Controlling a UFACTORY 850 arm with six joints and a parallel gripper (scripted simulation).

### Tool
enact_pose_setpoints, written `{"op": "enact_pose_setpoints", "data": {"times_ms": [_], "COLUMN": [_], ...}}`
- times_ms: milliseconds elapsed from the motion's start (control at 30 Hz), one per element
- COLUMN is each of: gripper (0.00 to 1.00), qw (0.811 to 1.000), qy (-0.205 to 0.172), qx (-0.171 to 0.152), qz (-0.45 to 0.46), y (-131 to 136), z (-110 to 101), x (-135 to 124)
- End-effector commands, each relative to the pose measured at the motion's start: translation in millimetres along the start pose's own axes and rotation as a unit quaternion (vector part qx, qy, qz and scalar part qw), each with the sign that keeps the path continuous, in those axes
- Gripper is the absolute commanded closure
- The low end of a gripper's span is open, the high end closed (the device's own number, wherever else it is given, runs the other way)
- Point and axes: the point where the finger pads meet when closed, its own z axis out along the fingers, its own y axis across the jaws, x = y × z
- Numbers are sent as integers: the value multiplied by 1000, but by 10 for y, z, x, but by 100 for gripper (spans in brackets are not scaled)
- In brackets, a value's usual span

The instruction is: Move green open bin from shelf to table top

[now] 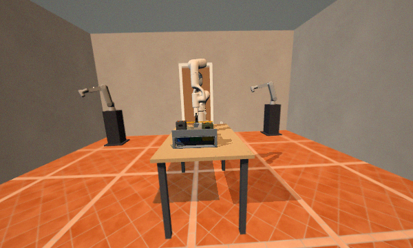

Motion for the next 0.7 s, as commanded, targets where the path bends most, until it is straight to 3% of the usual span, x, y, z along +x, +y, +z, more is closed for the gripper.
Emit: {"op": "enact_pose_setpoints", "data": {"times_ms": [0, 100, 500, 667], "gripper": [100, 100, 100, 100], "qw": [1000, 1000, 1000, 1000], "qy": [-1, -1, -1, -1], "qx": [-1, 0, 0, 0], "qz": [0, 0, 0, 0], "y": [7, 9, 9, 12], "z": [76, 196, 196, 392], "x": [-1, -2, -2, -2]}}
